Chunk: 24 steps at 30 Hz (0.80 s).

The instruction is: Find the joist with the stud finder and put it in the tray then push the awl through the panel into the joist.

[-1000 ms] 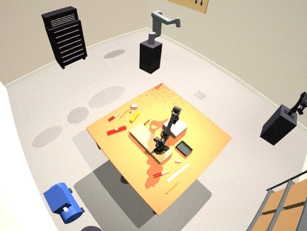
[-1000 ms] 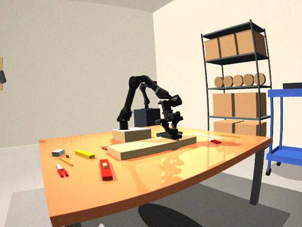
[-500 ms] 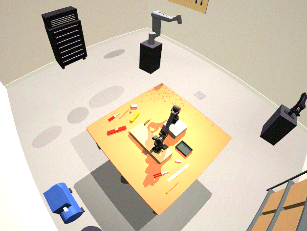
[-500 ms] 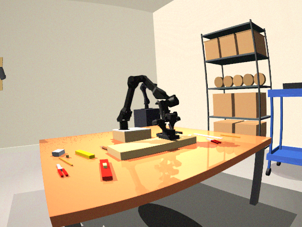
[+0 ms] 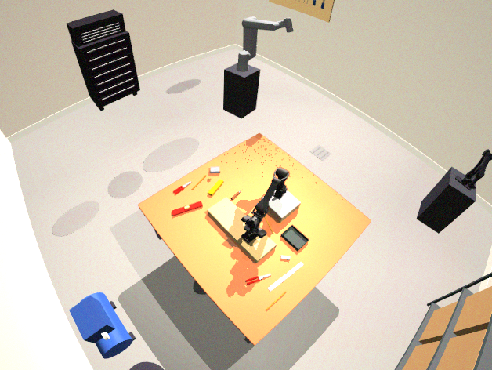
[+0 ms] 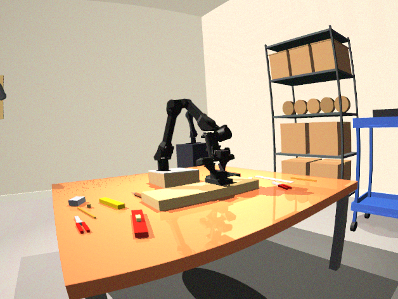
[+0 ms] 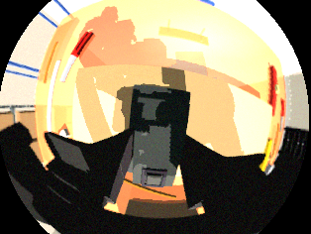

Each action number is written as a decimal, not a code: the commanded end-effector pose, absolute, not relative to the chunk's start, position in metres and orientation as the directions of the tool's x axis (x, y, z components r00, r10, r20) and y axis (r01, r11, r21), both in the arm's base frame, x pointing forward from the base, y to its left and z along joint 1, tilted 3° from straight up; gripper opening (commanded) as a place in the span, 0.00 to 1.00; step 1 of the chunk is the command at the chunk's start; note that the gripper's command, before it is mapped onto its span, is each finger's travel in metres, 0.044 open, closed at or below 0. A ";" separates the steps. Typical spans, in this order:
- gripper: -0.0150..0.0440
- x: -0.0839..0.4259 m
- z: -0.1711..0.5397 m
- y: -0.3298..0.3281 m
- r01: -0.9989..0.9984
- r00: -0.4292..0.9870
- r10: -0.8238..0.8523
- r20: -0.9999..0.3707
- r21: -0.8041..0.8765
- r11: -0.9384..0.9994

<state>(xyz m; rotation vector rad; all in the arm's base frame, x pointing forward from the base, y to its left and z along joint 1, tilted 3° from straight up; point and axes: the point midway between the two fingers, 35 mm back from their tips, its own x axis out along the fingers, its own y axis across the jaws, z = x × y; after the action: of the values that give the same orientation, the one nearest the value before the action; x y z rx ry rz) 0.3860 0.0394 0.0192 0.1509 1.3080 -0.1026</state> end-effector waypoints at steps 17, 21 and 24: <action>0.25 0.380 0.017 0.006 0.163 0.255 -0.001 -0.967 0.042 0.986; 0.25 0.379 0.017 0.000 0.163 0.255 -0.001 -0.967 0.042 0.986; 0.25 0.379 0.016 -0.004 0.163 0.255 -0.002 -0.967 0.041 0.986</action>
<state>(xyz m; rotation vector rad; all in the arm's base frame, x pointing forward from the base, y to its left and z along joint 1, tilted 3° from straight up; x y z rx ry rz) 0.3804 0.0043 0.0175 0.1486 1.3081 -0.1040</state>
